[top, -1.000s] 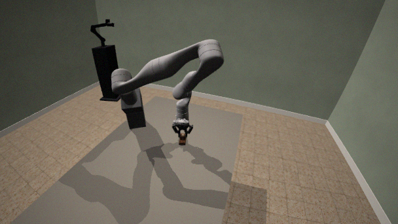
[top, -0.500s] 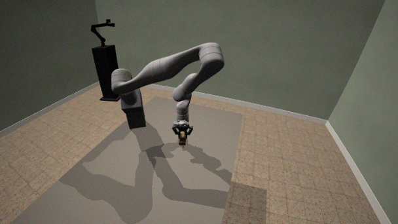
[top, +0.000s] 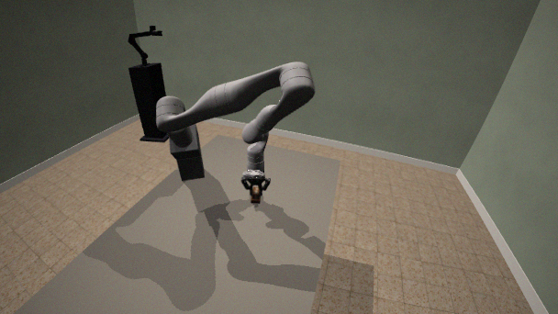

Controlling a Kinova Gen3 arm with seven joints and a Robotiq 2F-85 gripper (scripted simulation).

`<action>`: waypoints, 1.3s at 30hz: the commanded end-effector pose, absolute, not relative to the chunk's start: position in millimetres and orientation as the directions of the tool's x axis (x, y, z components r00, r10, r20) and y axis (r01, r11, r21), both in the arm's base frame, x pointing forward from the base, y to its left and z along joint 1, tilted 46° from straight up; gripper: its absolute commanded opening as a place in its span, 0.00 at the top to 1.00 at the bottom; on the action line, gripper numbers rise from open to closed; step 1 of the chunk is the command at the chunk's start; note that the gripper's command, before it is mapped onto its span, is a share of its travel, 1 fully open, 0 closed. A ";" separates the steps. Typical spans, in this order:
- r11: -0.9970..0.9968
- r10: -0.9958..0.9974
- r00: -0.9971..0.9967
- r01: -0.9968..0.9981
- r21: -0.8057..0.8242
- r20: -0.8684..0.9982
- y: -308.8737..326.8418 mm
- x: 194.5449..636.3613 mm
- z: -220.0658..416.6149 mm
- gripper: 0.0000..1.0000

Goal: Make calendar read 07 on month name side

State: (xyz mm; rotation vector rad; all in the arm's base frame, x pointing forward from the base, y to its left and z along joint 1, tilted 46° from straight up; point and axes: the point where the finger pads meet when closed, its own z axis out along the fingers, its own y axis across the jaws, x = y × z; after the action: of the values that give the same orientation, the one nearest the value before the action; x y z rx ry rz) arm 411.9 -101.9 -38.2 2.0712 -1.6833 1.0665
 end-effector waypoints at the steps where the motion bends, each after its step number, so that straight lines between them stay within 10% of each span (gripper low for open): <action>1: -0.291 -0.731 0.056 -0.927 -0.236 0.680 -101.8 411.9 -38.4 0.72; 39: -0.291 -0.731 0.056 -0.927 -0.236 0.680 -104.2 413.4 -41.1 0.72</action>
State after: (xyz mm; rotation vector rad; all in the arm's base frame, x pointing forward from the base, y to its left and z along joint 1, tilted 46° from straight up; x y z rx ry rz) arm 413.5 -103.6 -40.5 2.0724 -1.6830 1.0671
